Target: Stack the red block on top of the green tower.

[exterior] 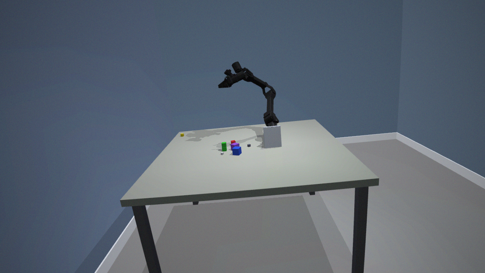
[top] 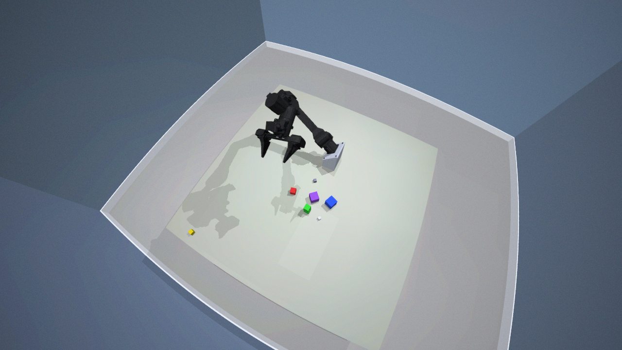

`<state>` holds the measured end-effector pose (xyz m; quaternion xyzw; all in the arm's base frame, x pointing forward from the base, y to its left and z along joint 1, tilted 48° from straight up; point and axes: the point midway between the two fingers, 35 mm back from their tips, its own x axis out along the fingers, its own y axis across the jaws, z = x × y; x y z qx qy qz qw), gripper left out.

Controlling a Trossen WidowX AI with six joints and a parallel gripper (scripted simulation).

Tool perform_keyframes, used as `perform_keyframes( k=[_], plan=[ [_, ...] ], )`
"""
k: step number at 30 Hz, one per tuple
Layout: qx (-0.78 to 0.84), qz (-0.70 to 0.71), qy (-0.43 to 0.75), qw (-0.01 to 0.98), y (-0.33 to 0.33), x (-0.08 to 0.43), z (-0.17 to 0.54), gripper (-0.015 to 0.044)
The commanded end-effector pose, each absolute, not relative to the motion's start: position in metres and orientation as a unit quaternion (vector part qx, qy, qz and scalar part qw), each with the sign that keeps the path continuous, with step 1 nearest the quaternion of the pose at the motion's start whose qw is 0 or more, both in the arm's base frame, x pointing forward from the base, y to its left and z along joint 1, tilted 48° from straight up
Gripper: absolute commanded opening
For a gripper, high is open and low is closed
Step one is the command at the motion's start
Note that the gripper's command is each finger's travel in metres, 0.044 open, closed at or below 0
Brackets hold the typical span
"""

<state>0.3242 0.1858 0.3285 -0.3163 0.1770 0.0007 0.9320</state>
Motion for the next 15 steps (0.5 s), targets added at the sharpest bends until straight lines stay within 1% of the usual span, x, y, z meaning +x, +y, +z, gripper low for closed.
perform_keyframes(
  k=[1,8,15],
  plan=[
    [-0.350,-0.034,0.257,0.900,0.157,0.342,0.279,0.0440],
    [-0.387,-0.097,0.401,0.825,0.092,0.353,0.201,0.0440],
    [-0.396,-0.152,0.544,0.724,0.022,0.337,0.135,0.0440]
  ],
)
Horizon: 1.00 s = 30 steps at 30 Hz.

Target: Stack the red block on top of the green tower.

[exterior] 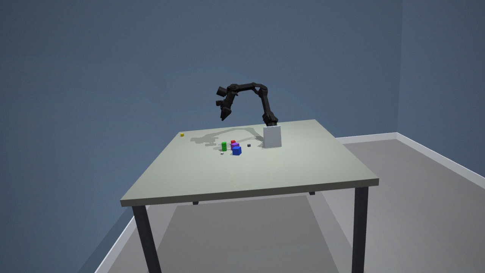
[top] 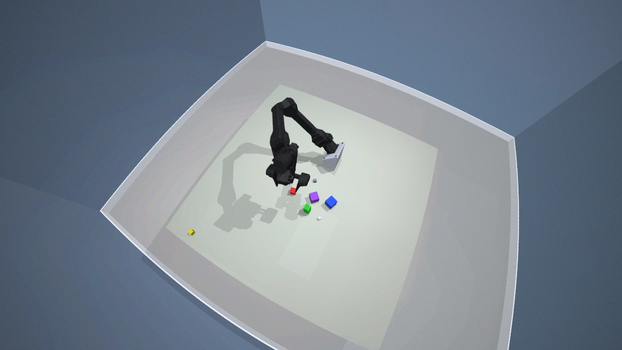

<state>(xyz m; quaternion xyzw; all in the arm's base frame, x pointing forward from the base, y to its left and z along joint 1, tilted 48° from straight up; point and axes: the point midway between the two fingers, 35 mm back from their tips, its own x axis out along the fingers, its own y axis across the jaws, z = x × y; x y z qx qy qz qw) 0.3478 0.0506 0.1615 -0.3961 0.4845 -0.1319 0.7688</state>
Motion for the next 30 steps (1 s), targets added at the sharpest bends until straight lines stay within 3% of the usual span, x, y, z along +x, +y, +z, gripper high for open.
perform_keyframes(
  k=[1,7,30],
  plan=[
    [-0.395,-0.159,0.564,0.708,0.012,0.332,0.126,0.0440],
    [-0.382,-0.192,0.664,0.614,-0.036,0.300,0.090,0.0440],
    [-0.382,-0.193,0.666,0.611,-0.076,0.304,0.064,0.0440]
  ],
)
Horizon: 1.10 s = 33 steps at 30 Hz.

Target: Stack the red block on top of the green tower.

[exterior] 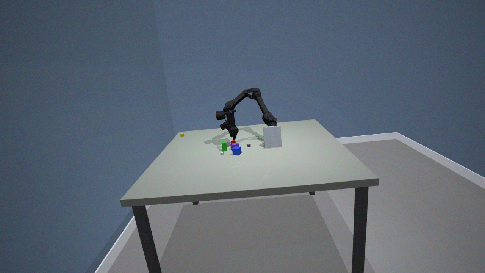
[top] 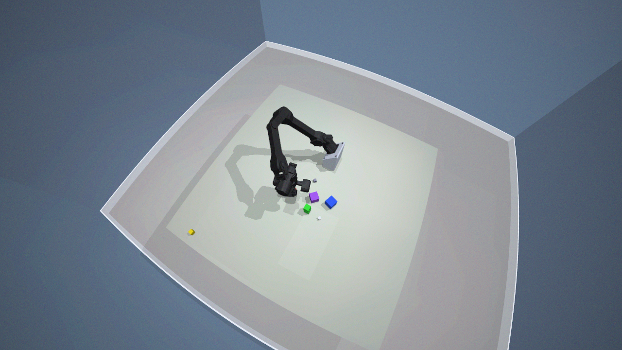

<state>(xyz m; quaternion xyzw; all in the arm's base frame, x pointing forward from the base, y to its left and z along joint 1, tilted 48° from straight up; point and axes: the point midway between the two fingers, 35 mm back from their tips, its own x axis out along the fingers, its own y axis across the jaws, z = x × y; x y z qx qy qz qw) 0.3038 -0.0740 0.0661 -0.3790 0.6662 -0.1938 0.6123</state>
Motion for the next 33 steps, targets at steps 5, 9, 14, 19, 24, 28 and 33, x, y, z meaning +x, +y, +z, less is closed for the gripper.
perform_keyframes(
  k=[5,9,14,19,24,28,33],
  plan=[
    [-0.382,-0.193,0.666,0.611,-0.081,0.304,0.059,0.0440],
    [-0.382,-0.193,0.666,0.611,-0.086,0.305,0.055,0.0440],
    [-0.382,-0.193,0.666,0.611,-0.092,0.305,0.049,0.0440],
    [-0.382,-0.194,0.666,0.611,-0.098,0.305,0.044,0.0440],
    [-0.383,-0.194,0.666,0.610,-0.103,0.305,0.040,0.0440],
    [-0.383,-0.194,0.666,0.610,-0.104,0.305,0.040,0.0440],
    [-0.383,-0.194,0.666,0.610,-0.104,0.305,0.040,0.0440]
  ],
)
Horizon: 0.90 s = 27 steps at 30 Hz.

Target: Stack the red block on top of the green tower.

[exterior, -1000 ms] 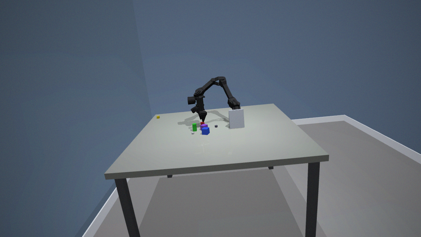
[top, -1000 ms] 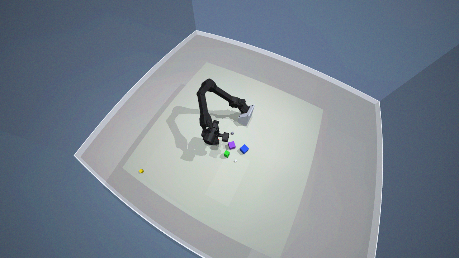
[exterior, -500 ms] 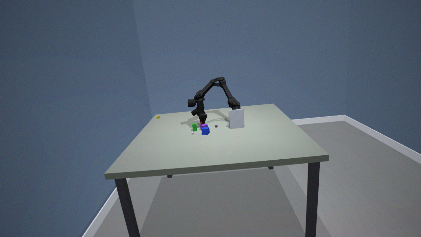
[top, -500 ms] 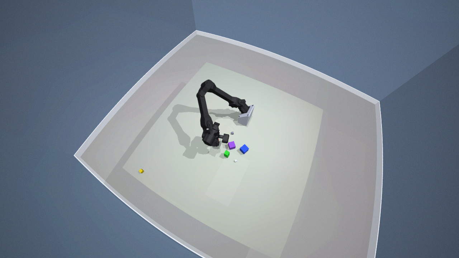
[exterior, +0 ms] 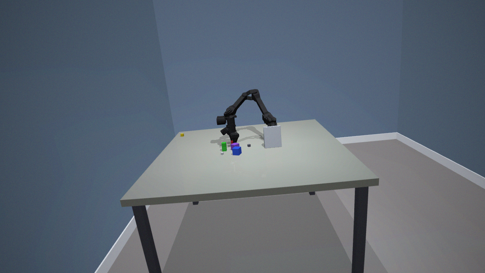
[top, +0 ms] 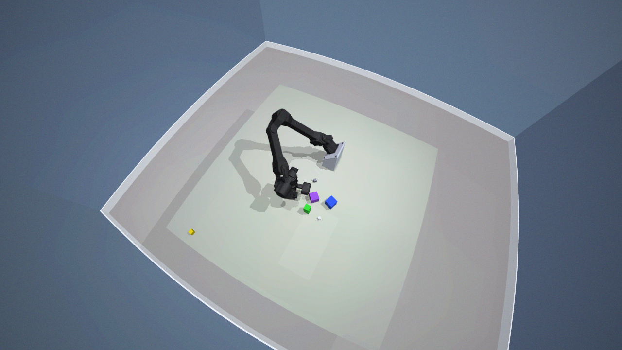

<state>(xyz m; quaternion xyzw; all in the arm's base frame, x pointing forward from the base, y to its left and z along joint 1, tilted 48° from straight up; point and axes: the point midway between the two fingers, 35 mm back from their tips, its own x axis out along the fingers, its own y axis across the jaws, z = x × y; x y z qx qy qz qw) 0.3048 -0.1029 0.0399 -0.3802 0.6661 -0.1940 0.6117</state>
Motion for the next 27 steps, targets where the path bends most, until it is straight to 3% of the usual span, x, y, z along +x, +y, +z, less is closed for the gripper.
perform_keyframes(
  k=[1,6,18,27],
  plan=[
    [-0.383,-0.194,0.666,0.610,-0.1035,0.3048,0.0398,0.0440],
    [-0.383,-0.194,0.666,0.610,-0.1032,0.3048,0.0399,0.0440],
    [-0.383,-0.194,0.666,0.610,-0.1032,0.3048,0.0399,0.0125],
    [-0.383,-0.194,0.666,0.610,-0.1024,0.3048,0.0405,0.0045]
  ],
)
